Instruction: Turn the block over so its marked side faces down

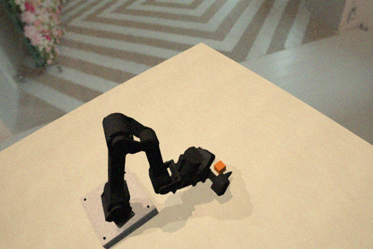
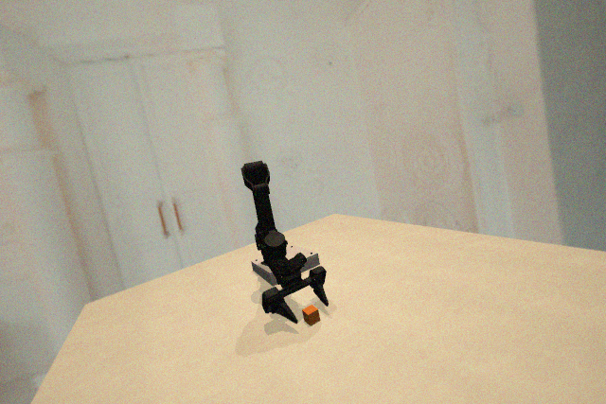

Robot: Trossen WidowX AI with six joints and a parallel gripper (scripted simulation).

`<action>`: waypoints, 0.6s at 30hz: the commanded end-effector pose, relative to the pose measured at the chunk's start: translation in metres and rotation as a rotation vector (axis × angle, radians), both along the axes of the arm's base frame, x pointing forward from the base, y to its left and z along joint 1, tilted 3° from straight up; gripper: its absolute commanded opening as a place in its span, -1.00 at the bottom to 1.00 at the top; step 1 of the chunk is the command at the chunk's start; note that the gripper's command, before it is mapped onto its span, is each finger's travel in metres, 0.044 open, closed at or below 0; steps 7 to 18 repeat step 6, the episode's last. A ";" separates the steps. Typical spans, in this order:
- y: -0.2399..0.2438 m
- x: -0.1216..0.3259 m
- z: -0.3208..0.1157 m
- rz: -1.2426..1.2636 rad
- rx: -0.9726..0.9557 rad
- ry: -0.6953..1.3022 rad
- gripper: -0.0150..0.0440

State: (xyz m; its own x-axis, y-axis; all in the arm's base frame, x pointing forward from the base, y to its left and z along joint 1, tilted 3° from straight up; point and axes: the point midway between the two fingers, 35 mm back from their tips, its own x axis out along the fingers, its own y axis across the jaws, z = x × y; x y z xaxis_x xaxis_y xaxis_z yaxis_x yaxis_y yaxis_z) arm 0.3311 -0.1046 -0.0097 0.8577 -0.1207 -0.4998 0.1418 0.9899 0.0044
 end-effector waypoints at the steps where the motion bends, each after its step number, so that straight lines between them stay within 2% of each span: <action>1: 0.001 0.000 0.000 0.001 0.006 -0.003 1.00; 18: 0.001 0.000 0.000 0.001 0.006 -0.003 1.00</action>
